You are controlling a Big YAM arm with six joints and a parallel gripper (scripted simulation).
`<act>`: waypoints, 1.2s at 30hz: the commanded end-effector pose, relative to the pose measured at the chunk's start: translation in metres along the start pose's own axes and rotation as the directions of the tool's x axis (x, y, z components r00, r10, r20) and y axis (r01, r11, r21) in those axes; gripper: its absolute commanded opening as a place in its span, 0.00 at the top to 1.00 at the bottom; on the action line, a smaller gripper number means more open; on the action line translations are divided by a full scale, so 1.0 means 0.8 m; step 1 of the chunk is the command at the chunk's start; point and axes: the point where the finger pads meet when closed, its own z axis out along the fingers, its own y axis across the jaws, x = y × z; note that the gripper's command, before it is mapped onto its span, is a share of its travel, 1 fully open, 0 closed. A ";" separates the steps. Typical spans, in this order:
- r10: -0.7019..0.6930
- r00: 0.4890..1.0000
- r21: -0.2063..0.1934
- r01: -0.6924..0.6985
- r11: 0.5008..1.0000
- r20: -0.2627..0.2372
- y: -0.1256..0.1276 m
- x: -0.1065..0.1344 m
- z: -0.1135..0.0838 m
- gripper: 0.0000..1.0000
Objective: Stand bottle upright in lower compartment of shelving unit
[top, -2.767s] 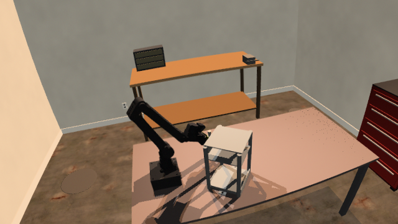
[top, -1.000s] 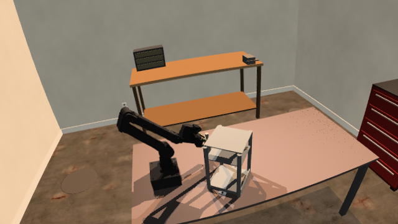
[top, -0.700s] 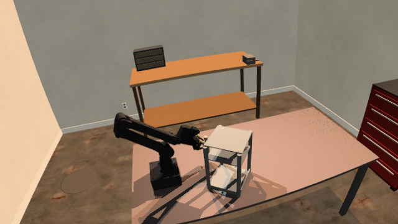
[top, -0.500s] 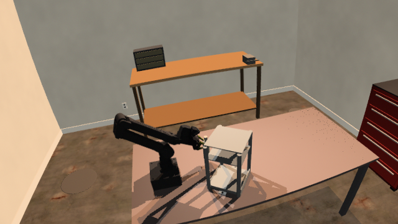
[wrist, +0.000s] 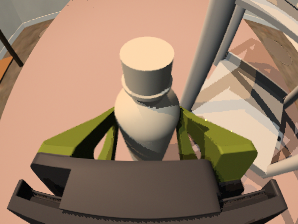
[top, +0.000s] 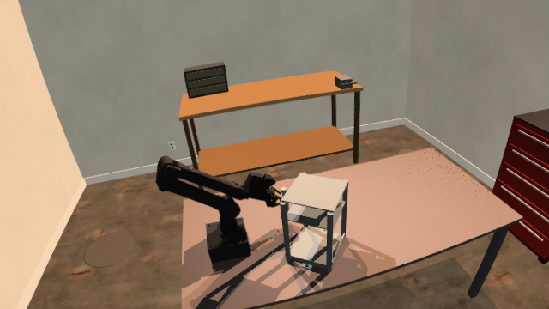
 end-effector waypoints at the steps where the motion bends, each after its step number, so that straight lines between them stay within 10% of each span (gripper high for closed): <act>1: 0.030 0.995 -0.012 -0.029 1.000 0.096 0.010 -0.060 0.004 0.66; 6: 0.051 0.995 0.027 -0.053 0.998 0.087 0.002 -0.054 -0.003 0.66; 16: 0.145 0.988 0.258 -0.155 0.954 0.057 -0.050 -0.005 -0.034 0.66; 36: 0.173 0.979 0.256 -0.196 0.947 0.110 -0.047 -0.037 -0.037 0.66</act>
